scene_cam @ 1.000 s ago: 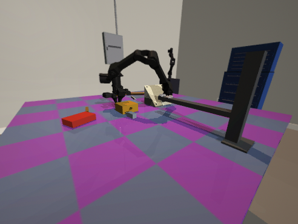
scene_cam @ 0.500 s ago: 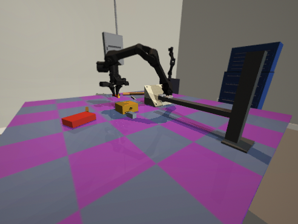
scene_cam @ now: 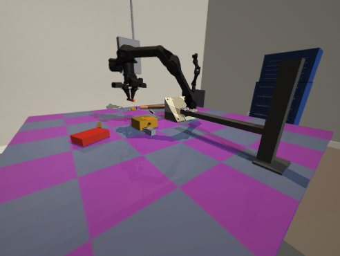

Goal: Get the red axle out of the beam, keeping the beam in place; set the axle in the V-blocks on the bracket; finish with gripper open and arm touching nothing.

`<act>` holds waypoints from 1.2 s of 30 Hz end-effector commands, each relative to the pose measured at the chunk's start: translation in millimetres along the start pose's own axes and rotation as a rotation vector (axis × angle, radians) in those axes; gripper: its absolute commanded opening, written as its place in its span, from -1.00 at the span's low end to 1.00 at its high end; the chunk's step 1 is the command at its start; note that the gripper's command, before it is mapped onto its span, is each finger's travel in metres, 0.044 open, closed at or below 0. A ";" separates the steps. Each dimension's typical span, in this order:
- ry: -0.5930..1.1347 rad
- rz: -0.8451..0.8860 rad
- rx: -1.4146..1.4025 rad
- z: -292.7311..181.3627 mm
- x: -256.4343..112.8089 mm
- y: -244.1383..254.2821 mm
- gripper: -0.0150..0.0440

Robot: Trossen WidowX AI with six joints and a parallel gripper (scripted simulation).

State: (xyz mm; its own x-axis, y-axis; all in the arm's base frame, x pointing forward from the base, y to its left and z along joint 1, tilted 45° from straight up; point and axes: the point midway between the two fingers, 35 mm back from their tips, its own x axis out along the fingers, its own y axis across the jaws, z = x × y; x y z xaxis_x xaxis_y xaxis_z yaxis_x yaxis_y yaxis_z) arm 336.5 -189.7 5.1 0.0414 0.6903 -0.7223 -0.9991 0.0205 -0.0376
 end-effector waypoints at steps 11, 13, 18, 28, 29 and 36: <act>0.019 -0.024 0.004 35.4 -20.5 -2.2 -0.49; 0.023 -0.032 0.006 45.0 -23.9 -2.2 -0.49; 0.032 -0.051 0.010 68.8 -31.4 -0.9 -0.49; 0.046 -0.091 0.017 115.7 -42.4 6.2 -0.49; 0.047 -0.095 0.018 120.3 -43.2 7.3 -0.49; 0.053 -0.123 0.022 151.8 -47.6 16.2 -0.49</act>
State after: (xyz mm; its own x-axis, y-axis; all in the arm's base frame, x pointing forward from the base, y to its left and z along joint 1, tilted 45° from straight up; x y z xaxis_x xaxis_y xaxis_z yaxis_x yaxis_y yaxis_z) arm 320.5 -119.5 135.4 0.1506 0.6435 -0.7505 -0.9885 0.1069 -0.1067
